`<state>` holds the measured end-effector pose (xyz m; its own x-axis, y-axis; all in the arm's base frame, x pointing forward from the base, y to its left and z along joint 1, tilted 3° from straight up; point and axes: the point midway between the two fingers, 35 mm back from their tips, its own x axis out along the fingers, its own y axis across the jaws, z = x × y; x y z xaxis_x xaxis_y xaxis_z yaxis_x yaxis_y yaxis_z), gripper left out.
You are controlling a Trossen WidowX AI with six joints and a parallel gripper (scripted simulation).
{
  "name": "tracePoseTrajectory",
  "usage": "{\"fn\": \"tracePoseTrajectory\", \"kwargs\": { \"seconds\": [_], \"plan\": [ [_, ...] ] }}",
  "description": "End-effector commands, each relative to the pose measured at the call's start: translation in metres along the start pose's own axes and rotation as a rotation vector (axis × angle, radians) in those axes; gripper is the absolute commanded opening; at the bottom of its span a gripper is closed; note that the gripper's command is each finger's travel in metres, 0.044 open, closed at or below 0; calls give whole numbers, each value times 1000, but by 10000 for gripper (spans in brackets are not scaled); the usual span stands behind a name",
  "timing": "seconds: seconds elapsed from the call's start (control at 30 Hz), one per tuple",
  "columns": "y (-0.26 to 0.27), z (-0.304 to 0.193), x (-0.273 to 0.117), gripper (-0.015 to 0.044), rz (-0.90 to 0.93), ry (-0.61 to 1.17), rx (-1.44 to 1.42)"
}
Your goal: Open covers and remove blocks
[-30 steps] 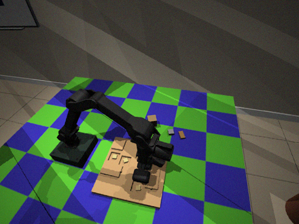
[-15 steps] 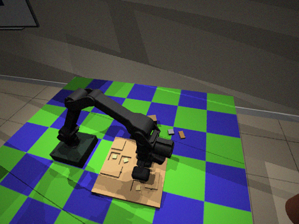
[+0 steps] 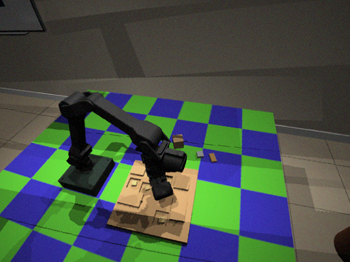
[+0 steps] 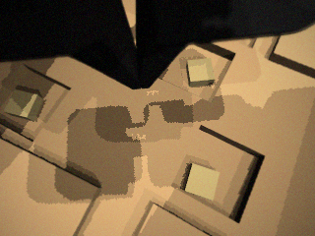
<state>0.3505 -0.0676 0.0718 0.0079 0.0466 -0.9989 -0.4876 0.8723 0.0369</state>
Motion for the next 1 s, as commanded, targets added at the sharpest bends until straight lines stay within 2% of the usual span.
{"fn": "tracePoseTrajectory", "kwargs": {
  "seconds": [0.0, 0.6, 0.97],
  "plan": [
    [15, -11, -3, 0, 1, -2, -168],
    [87, -82, 5, 0, 3, -5, -1088],
    [89, -84, 21, 0, 3, -5, -1122]
  ]
}}
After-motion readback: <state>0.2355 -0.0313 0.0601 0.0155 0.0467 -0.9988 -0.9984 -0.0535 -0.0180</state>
